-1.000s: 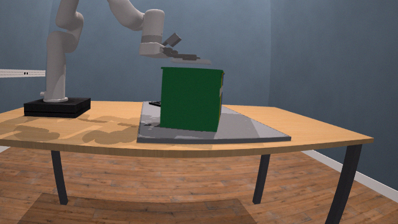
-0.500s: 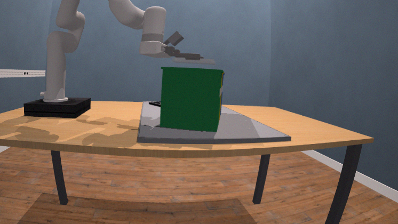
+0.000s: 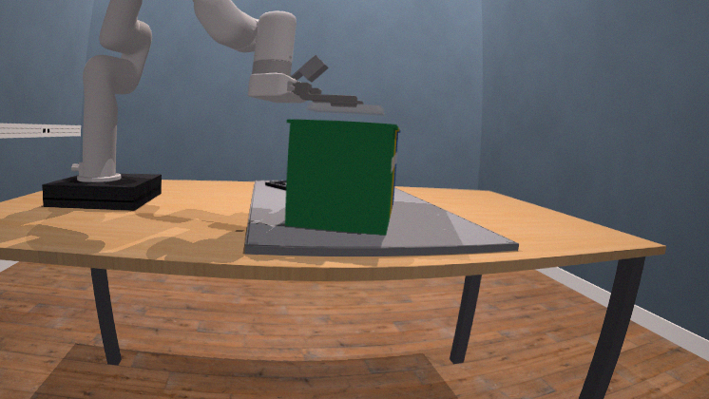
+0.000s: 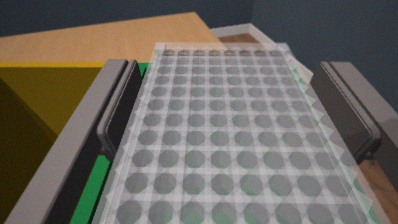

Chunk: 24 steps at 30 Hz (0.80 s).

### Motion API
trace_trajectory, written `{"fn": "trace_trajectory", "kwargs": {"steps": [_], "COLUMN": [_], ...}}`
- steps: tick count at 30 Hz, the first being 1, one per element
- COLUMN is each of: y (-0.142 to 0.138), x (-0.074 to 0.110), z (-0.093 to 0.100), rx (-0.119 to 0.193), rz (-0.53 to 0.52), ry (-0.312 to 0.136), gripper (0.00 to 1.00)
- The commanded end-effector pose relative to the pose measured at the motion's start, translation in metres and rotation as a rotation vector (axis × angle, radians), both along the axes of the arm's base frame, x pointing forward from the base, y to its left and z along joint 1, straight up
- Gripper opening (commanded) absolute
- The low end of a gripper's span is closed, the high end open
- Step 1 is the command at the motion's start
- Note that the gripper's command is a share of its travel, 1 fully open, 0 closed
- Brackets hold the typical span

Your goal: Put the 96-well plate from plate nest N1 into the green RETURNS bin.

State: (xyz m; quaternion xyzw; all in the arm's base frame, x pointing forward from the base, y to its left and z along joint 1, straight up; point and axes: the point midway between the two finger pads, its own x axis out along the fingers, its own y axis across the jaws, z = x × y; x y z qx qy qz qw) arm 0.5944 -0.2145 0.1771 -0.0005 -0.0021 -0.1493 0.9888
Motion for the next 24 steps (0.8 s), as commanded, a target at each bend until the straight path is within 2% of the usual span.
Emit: {"fn": "trace_trajectory", "kwargs": {"steps": [1, 19, 24], "y": [-0.0002, 0.0004, 0.0005], "x": [0.0009, 0.0008, 0.0008], "z": [0.0024, 0.0024, -0.0026], "rx": [-0.005, -0.005, -0.005], "rz": [0.0, 0.0, 0.0], "ry": [-0.003, -0.003, -0.003], "gripper": [0.0, 0.0, 0.0]}}
